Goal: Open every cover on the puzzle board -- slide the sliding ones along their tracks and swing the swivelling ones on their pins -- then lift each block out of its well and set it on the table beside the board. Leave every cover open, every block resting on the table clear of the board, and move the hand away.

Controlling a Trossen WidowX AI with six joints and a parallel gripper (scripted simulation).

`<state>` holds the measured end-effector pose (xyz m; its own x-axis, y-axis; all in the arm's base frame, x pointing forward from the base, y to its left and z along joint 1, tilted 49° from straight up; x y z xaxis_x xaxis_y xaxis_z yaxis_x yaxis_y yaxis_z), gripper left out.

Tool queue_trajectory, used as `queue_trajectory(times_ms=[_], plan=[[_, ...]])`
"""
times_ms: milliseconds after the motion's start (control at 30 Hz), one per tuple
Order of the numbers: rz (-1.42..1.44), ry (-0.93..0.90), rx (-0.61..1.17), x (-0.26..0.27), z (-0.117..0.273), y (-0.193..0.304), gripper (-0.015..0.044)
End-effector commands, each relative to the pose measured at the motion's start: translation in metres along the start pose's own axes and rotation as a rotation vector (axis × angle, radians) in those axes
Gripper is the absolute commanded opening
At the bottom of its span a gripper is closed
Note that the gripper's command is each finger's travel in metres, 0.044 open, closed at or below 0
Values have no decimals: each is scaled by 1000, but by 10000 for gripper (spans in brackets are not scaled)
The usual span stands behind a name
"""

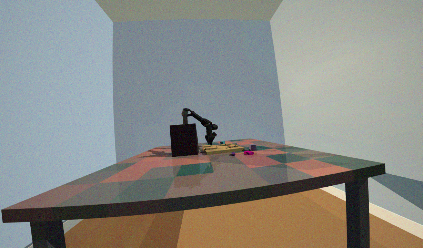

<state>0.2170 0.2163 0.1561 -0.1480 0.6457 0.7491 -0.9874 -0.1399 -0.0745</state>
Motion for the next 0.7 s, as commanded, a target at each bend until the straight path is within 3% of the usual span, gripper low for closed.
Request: queue_trajectory(times_ms=[0,600,667], plan=[[14,-8,-11,4,15,-3,440],[6,-7,-10,2,65,1,440],[33,-5,-11,-1,64,0,388]])
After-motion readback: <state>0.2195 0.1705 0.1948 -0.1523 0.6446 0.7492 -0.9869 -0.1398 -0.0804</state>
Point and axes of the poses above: the point midway between the two fingers, 35 mm back from their tips, its own z axis back along the fingers, its own x axis across the jaws, y = z × x, the point moved 4 cm from there along z, back along the fingers, and after that the axes turned 8 degrees about -z, right-handed, at the moved point
